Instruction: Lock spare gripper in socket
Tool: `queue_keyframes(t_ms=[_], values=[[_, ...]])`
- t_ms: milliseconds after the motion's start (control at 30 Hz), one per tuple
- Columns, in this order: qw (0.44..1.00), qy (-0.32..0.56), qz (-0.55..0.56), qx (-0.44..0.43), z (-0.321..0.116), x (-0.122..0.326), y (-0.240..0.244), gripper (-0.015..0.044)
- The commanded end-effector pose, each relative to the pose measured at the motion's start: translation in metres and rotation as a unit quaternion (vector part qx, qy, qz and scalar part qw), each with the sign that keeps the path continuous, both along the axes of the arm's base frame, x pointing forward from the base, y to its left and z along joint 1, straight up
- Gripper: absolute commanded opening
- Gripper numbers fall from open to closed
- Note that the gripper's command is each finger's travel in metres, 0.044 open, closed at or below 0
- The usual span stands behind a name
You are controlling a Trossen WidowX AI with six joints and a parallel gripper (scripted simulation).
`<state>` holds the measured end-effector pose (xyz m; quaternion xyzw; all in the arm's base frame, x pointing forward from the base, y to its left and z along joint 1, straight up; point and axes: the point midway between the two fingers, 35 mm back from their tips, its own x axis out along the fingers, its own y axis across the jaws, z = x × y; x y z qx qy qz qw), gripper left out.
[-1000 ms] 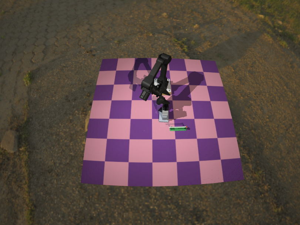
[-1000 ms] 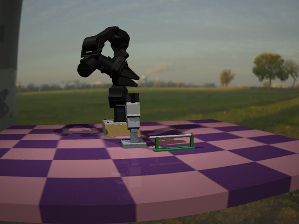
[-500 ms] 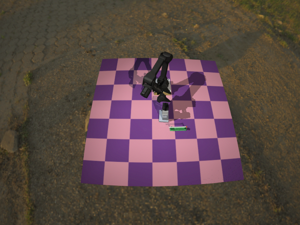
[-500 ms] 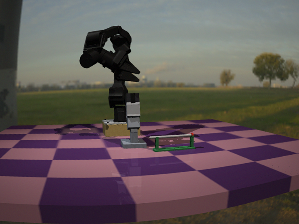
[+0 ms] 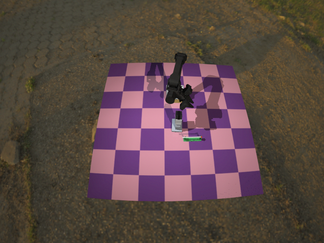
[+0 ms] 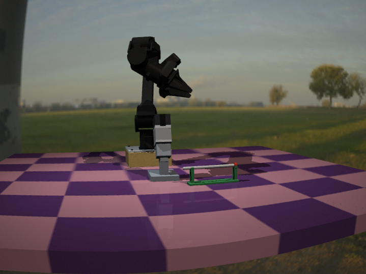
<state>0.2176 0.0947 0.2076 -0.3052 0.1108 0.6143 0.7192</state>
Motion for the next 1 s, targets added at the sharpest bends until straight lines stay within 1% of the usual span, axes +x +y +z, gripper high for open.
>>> queue_keyframes(t_ms=[0, 100, 167, 300, 433, 667, 867, 967], values=[[1.0, 0.002, -0.001, 0.018, 0.003, -0.011, 0.024, 0.018], [1.0, 0.002, -0.001, 0.018, 0.003, -0.011, 0.024, 0.018], [1.0, 0.012, -0.002, 0.002, 0.003, -0.005, 0.024, 0.018], [0.994, 0.065, -0.007, -0.092, -0.005, 0.025, 0.025, 0.018], [0.975, 0.106, -0.011, -0.196, -0.017, 0.056, 0.028, 0.018], [0.914, 0.133, -0.018, -0.382, -0.044, 0.109, 0.041, 0.018], [0.838, 0.108, -0.024, -0.534, -0.07, 0.149, 0.062, 0.018], [0.817, 0.095, -0.026, -0.568, -0.077, 0.157, 0.069, 0.018]])
